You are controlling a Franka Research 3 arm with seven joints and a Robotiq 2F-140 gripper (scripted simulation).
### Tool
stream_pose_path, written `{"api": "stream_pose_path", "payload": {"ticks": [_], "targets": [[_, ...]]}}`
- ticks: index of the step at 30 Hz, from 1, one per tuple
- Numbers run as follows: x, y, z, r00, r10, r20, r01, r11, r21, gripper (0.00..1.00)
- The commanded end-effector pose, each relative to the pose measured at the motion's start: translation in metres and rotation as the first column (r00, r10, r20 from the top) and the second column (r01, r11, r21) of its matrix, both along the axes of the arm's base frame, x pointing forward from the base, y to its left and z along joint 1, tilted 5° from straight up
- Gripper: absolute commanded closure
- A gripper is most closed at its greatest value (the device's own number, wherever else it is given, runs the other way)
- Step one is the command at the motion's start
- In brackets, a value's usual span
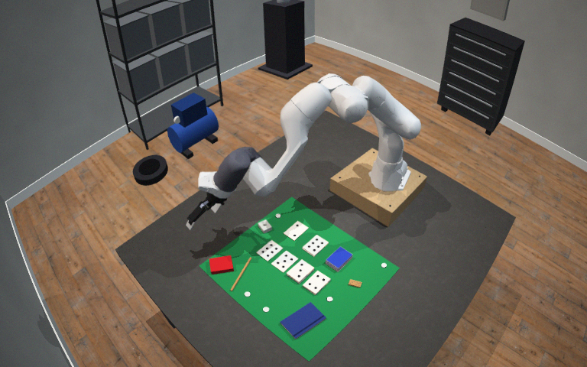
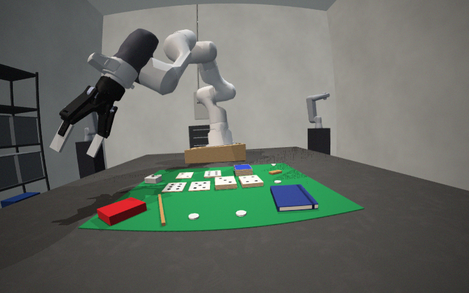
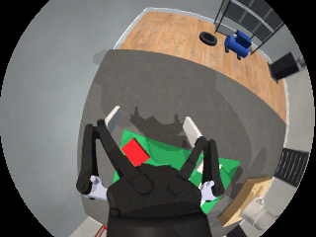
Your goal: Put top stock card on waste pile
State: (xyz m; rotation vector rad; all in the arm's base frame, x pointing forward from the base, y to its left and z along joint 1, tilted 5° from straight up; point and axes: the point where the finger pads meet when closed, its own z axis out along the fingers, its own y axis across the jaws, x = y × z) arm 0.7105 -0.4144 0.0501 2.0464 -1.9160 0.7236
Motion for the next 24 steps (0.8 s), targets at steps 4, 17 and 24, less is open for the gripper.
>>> {"api": "stream_pose_path", "payload": {"ticks": [4,17,24], "targets": [[0.0,0.002,0.0,1.0,0.004,-0.002,-0.004,1.0,0.002,0.0],[-0.068,0.23,-0.03,0.861,0.484,-0.158,-0.428,0.855,0.292,0.0],[-0.142,0.346,-0.031,0.688,0.699,-0.193,-0.598,0.698,0.394,0.0]]}}
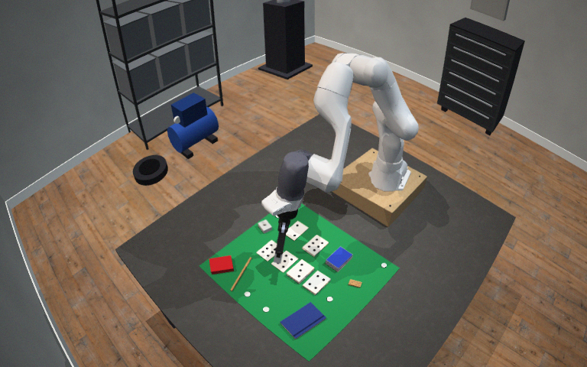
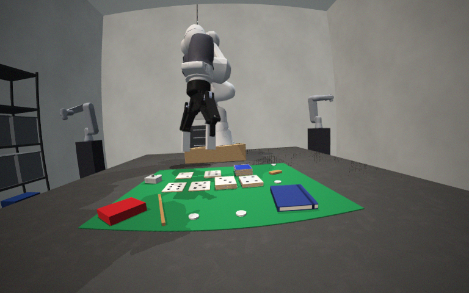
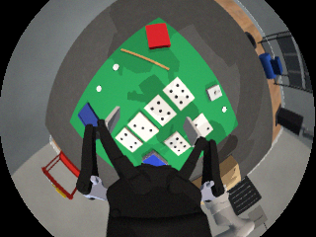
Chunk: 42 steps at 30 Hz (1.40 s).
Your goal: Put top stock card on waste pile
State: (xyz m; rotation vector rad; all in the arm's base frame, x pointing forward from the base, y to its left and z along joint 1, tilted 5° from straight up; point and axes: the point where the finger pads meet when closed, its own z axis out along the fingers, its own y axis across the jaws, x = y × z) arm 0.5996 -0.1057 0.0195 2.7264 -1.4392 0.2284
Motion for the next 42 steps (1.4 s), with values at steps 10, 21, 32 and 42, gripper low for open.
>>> {"api": "stream_pose_path", "payload": {"ticks": [10,21,32,42], "targets": [[-0.158,0.162,-0.006,0.767,0.62,-0.163,-0.613,0.784,0.098,0.0],[-0.158,0.162,-0.006,0.594,0.784,-0.183,-0.775,0.618,0.134,0.0],[-0.158,0.162,-0.006,0.594,0.784,-0.183,-0.775,0.618,0.134,0.0],[-0.158,0.162,-0.006,0.594,0.784,-0.183,-0.775,0.618,0.134,0.0]]}}
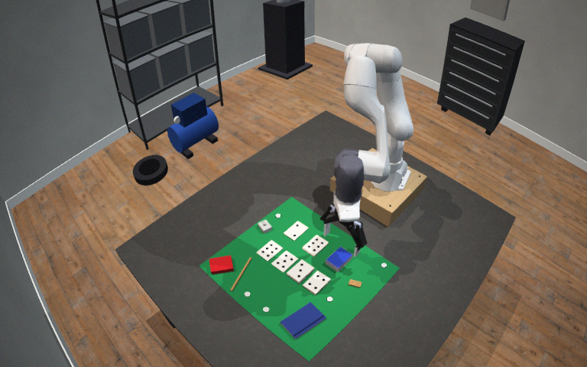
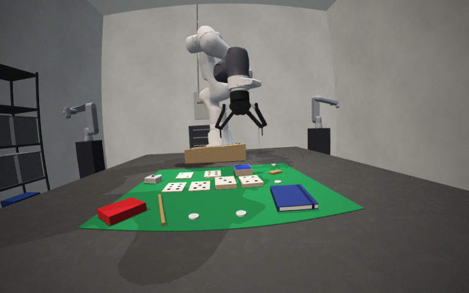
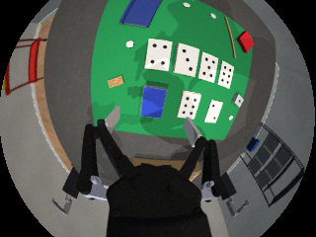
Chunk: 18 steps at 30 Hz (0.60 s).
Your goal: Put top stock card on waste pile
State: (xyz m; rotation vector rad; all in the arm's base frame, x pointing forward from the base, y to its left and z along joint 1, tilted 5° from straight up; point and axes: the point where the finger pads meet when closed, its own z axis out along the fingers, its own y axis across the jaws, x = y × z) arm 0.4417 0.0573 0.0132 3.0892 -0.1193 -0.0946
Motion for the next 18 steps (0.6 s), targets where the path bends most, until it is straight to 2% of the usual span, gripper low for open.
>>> {"api": "stream_pose_path", "payload": {"ticks": [1,15,16,18], "targets": [[0.0001,-0.0007,0.0,1.0,0.019,-0.002,-0.019,1.0,0.0,0.0],[0.0001,-0.0007,0.0,1.0,0.019,-0.002,-0.019,1.0,0.0,0.0],[0.0001,-0.0007,0.0,1.0,0.019,-0.002,-0.019,1.0,0.0,0.5],[0.0001,-0.0007,-0.0002,1.0,0.019,-0.002,-0.019,1.0,0.0,0.5]]}}
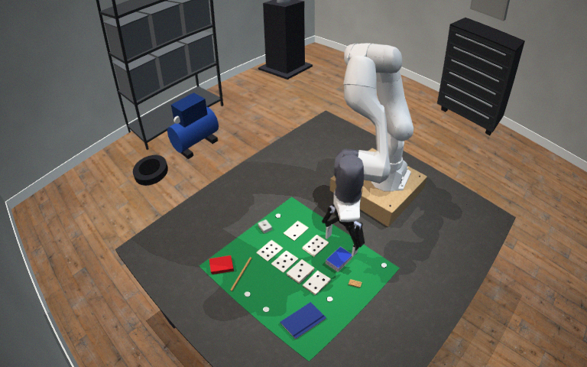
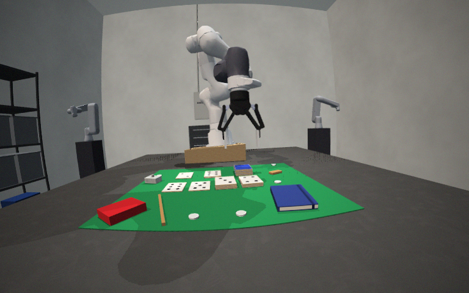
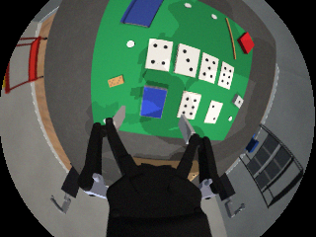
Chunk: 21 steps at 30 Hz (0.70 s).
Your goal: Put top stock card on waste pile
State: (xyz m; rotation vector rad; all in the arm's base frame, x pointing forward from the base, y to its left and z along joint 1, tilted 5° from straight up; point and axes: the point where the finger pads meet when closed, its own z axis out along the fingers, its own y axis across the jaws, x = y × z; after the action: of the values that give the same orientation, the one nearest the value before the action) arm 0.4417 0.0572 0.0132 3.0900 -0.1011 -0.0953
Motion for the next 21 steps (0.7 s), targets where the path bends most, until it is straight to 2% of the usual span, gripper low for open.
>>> {"api": "stream_pose_path", "payload": {"ticks": [1,9,21], "targets": [[0.0,-0.001,0.0,1.0,0.007,-0.001,-0.007,1.0,-0.001,0.5],[0.0,-0.001,-0.004,1.0,0.007,-0.001,-0.007,1.0,-0.001,0.5],[-0.001,-0.002,-0.021,1.0,0.007,-0.001,-0.007,1.0,-0.001,0.5]]}}
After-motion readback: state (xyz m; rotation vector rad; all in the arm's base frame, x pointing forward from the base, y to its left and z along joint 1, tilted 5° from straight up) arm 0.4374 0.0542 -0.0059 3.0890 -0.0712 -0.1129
